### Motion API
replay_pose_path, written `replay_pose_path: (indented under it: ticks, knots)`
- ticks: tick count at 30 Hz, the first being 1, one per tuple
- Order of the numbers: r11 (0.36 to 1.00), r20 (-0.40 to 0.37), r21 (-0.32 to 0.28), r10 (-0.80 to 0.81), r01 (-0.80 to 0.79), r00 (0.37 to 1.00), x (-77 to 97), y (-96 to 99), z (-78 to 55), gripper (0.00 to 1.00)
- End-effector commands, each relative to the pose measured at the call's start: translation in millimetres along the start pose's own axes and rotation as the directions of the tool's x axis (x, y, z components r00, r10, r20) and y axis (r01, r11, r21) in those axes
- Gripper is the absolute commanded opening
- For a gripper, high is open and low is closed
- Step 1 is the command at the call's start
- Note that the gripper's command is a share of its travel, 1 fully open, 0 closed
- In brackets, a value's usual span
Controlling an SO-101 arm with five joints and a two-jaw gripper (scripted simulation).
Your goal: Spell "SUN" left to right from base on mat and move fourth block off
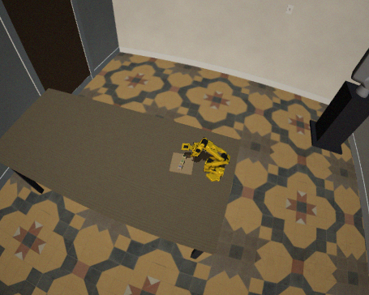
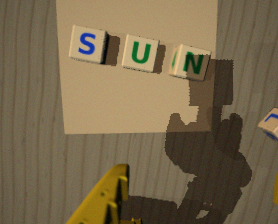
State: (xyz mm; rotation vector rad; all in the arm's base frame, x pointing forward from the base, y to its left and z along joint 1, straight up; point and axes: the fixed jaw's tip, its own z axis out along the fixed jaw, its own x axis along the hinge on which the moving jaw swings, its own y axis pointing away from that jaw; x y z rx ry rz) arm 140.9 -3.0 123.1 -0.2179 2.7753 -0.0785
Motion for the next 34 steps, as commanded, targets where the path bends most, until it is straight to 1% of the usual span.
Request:
replay_pose_path:
  ticks: [1, 12, 34]
  knots:
    - [0.998, 0.057, 0.004, 0.062, -0.063, 0.996, -3.1, 1.1, -6.7, 0.33]
    - [0.989, 0.078, -0.004, 0.148, -0.148, 0.986, -1.5, 3.0, -8.4, 0.33]
    - [0.988, 0.079, -0.004, 0.152, -0.152, 0.985, -1.4, 3.1, -8.5, 0.33]
